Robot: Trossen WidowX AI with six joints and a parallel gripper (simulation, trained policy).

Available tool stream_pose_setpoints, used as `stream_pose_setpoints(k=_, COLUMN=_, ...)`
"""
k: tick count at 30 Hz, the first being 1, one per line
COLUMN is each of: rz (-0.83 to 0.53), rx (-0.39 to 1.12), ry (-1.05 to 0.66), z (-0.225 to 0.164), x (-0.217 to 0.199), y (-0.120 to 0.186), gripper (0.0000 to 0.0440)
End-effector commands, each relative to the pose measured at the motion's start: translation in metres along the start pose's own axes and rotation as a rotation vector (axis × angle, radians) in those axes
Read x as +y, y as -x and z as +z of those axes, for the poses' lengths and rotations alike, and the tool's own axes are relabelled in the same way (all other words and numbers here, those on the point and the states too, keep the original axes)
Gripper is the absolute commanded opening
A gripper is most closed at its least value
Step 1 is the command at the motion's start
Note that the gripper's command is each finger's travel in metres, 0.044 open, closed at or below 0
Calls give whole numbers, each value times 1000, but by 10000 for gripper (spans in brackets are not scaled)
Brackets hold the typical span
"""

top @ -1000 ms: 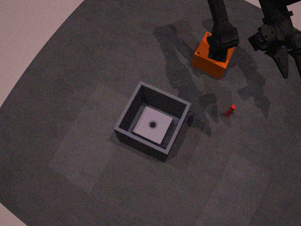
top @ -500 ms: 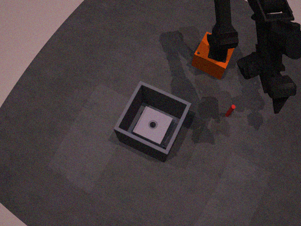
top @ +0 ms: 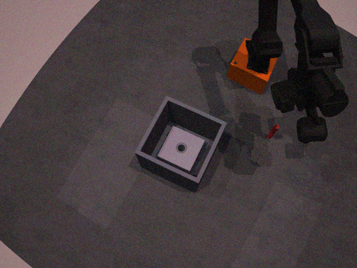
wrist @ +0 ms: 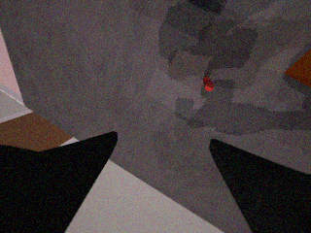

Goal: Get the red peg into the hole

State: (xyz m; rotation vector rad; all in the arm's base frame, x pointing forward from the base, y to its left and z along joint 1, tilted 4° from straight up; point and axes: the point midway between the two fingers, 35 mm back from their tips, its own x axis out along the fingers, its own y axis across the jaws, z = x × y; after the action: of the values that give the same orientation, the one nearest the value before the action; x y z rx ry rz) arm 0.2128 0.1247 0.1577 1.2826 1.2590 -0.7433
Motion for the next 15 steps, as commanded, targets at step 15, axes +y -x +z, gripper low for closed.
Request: stream_pose_setpoints(k=15, rz=-314, rx=-89, ry=-24, z=23, x=-48, y=-47, gripper=420)
